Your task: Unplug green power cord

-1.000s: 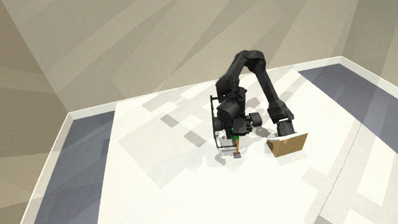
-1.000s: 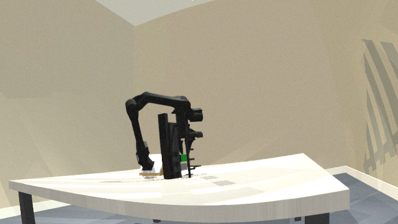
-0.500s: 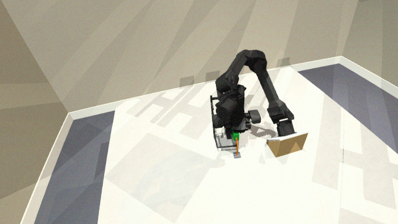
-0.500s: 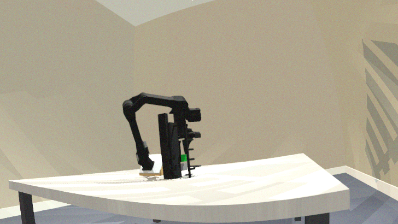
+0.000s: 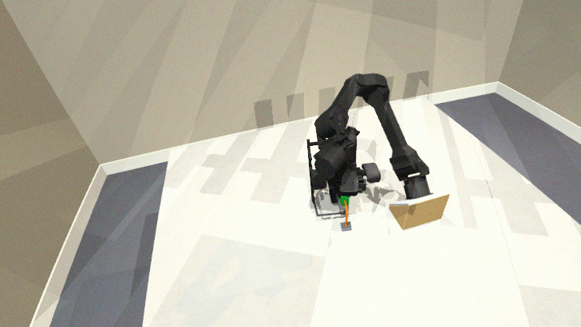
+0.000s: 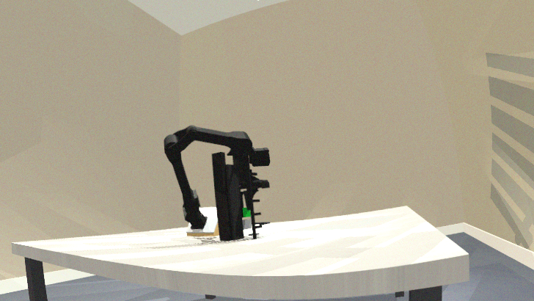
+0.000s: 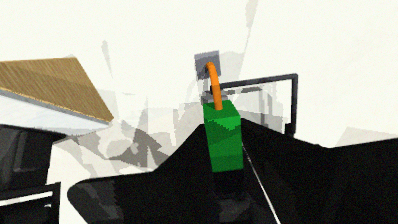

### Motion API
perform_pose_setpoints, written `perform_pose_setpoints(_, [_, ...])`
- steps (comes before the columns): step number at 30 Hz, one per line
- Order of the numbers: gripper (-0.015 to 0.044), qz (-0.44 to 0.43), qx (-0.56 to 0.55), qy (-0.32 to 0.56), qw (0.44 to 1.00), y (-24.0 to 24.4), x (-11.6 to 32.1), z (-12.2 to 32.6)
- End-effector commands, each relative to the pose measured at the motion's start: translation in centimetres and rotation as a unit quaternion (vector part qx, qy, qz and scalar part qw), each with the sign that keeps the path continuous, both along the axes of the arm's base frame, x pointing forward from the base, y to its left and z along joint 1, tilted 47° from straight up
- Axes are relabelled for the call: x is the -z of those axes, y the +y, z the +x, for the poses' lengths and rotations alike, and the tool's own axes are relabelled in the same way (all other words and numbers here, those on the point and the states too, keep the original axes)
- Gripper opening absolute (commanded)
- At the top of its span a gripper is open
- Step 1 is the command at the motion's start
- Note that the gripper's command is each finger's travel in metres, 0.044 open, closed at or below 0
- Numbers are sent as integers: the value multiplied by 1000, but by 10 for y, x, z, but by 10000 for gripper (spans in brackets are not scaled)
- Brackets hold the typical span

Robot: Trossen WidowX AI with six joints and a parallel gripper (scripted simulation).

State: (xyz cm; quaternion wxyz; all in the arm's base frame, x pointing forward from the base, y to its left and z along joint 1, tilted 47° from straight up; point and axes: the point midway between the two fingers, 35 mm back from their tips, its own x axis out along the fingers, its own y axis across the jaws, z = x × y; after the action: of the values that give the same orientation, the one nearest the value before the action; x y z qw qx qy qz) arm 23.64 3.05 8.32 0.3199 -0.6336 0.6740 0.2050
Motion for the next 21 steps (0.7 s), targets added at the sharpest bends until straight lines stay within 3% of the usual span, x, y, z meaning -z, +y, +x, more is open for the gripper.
perform_pose_setpoints(1, [48,0,0,0,1000,0,0,0])
perform_pose_setpoints(8, [2,0,0,0,1000,0,0,0])
perform_pose_setpoints(21, [0,1,0,0,1000,12,11,5])
